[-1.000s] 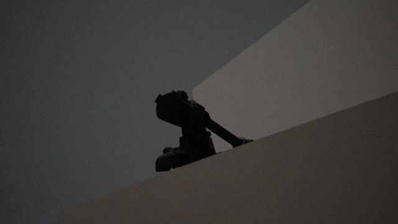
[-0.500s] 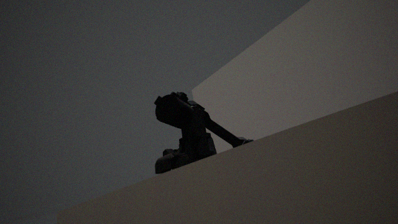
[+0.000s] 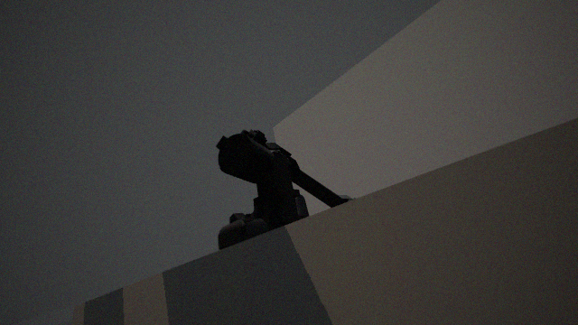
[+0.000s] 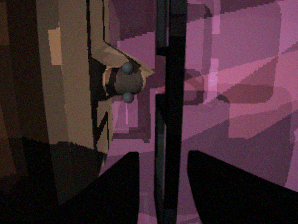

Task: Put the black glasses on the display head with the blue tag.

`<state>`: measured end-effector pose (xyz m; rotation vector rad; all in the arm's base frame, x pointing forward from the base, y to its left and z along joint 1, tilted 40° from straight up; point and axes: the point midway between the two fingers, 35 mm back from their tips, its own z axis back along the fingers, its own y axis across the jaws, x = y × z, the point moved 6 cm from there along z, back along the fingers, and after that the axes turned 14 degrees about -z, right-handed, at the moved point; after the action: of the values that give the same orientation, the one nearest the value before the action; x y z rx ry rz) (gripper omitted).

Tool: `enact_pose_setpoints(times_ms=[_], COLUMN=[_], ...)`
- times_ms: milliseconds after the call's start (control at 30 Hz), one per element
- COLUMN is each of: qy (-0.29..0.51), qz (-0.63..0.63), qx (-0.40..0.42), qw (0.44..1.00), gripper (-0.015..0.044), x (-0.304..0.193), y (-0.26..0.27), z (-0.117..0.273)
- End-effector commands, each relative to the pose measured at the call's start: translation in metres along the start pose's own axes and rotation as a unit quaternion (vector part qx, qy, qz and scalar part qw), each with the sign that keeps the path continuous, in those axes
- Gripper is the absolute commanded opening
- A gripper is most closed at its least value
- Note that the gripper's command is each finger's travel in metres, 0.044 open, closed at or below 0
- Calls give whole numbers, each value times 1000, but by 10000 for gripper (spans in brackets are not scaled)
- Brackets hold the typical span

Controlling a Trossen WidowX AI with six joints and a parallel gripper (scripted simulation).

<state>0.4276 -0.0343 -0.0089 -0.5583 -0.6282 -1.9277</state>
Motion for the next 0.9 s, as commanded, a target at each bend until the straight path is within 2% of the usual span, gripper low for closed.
enact_pose_setpoints(times_ms=[0,167,667,867], qy=[0,5,5,5], qz=[0,3,3,3], qx=[0,-3,-3,-4], qw=[1000,1000,1000,1000], gripper=[107,107,107,107], x=[0,-1,-1,3], y=[0,-2,-2,-22], z=[3,32,32,37])
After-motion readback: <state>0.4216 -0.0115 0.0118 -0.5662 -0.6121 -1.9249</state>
